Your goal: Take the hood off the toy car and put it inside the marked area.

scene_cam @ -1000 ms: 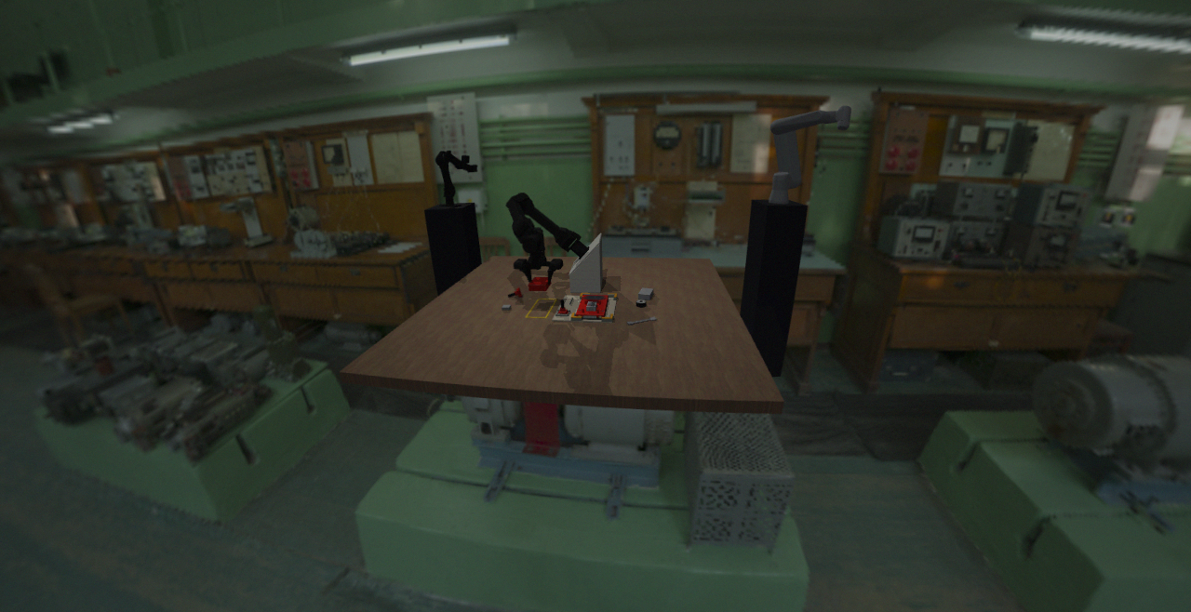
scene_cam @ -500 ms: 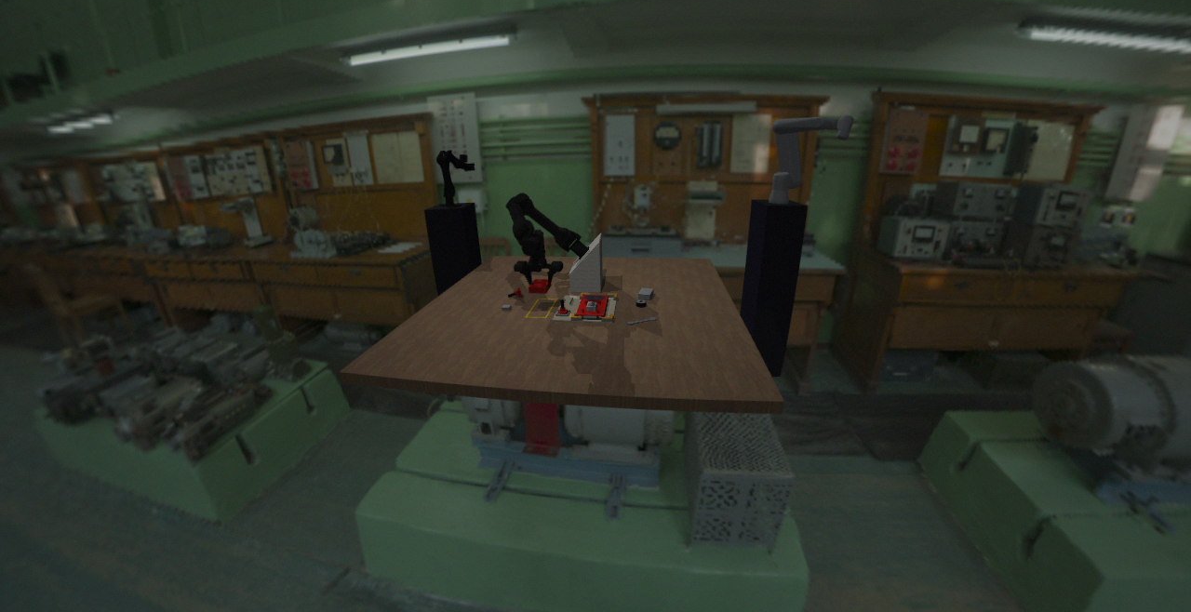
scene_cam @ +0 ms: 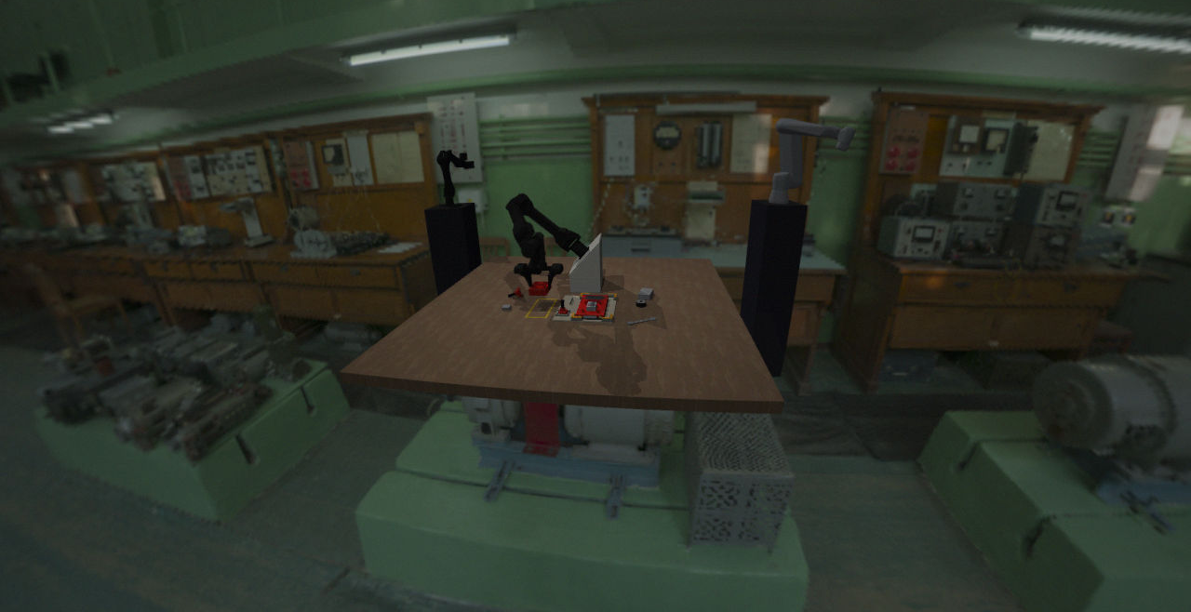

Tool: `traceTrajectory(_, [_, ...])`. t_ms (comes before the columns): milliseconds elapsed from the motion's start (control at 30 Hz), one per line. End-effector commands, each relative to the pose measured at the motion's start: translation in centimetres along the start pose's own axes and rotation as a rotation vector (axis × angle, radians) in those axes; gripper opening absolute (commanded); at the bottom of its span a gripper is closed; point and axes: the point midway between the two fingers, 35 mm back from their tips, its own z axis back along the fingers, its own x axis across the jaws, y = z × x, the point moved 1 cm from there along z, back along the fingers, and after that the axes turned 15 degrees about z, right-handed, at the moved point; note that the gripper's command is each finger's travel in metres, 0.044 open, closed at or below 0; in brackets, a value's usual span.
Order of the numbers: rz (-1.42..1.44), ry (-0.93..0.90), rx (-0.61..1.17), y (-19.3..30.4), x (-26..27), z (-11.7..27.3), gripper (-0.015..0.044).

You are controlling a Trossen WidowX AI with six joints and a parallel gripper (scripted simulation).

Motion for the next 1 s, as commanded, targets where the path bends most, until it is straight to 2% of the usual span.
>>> traceTrajectory(0, [0.005, -0.004, 0.004, 0.1, 0.1, -0.4, 0.0])
traceTrajectory(967, [0.005, -0.004, 0.004, 0.1, 0.1, -2.1, 0.0])
